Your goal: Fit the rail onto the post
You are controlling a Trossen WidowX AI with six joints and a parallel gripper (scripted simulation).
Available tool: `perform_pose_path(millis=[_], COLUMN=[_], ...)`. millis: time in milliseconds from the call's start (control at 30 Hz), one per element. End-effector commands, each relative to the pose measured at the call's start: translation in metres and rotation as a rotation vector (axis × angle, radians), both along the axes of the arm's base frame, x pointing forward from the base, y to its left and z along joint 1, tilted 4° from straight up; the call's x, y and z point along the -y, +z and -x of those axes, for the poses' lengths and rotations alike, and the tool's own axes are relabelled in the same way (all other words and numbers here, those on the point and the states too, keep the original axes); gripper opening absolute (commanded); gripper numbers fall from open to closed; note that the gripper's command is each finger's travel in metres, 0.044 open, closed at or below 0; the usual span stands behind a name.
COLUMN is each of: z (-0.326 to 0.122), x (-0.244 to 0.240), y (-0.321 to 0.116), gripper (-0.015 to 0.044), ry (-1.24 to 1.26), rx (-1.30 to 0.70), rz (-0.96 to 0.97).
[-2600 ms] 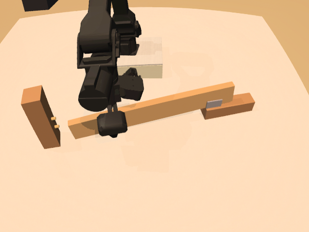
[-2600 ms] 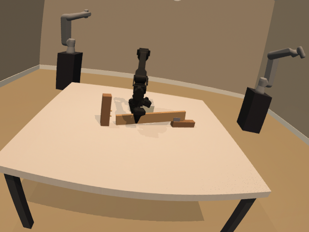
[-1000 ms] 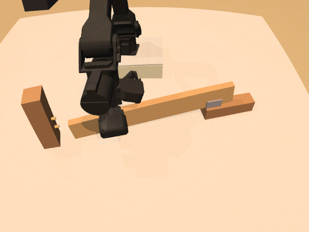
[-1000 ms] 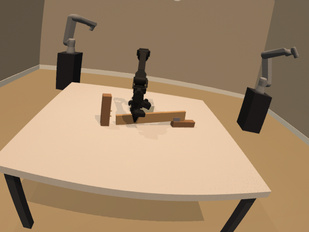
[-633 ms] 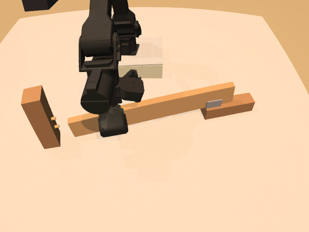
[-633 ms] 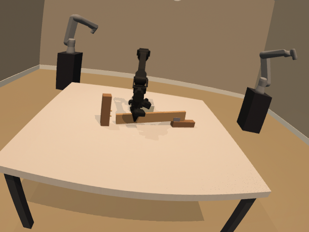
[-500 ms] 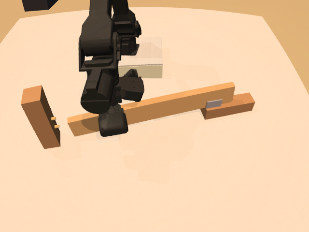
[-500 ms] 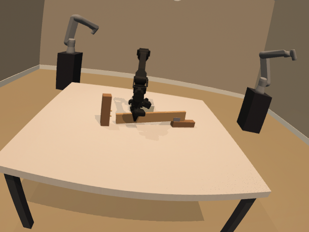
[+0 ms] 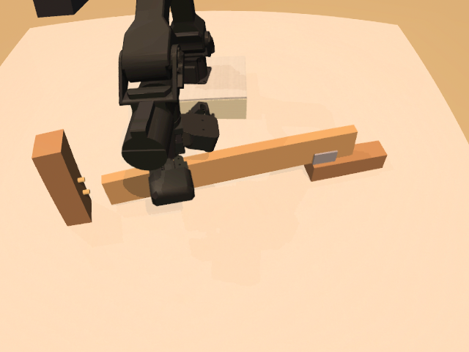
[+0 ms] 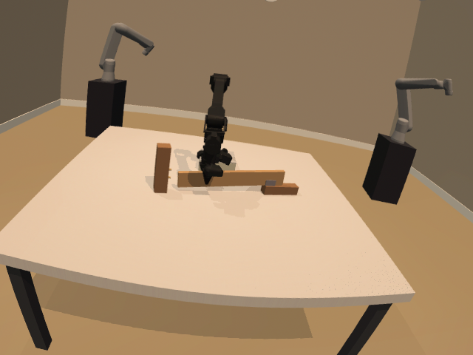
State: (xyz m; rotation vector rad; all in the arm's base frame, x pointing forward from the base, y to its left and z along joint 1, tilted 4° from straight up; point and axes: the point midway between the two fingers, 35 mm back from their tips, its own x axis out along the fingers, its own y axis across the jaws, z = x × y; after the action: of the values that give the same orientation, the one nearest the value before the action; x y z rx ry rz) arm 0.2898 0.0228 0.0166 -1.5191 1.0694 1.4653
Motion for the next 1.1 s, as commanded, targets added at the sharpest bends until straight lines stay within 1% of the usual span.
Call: perform_pose_path(millis=[0, 1067], z=[-0.004, -0.005], x=[-0.002, -0.003], y=[0.006, 0.022], gripper=[0.0000, 0.0000], ry=[0.000, 0.000], rx=[0.013, 0.013], rz=[-0.008, -0.008])
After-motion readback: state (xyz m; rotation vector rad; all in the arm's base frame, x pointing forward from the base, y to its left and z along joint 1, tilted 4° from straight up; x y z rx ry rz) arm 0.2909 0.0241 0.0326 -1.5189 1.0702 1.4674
